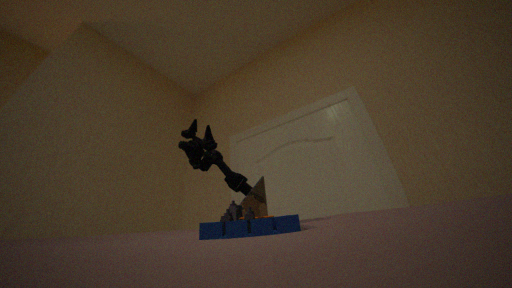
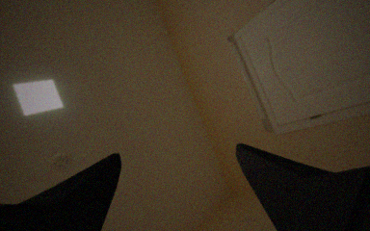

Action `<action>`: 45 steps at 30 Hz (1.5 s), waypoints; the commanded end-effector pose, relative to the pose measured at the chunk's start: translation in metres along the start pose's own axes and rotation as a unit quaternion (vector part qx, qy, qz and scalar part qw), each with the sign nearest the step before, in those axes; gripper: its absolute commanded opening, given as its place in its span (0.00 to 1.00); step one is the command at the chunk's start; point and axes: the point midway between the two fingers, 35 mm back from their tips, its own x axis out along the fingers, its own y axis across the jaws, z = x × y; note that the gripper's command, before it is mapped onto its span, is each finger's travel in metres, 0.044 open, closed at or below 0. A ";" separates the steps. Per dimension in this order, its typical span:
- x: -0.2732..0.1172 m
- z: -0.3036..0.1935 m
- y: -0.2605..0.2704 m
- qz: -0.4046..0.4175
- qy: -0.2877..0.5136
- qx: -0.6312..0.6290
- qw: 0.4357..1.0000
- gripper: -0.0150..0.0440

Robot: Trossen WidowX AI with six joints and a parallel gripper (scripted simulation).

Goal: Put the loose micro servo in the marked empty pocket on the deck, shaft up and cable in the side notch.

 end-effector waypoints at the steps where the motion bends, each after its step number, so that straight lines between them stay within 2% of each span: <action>1: 0.000 0.000 0.000 0.000 -0.001 0.000 1.000 0.98; 2: 0.001 0.001 -0.001 0.000 -0.003 0.000 1.000 1.00; 22: 0.017 0.037 -0.045 -0.053 -0.091 -0.008 0.994 1.00; 45: 0.021 0.063 -0.122 -0.206 -0.173 -0.052 0.962 1.00</action>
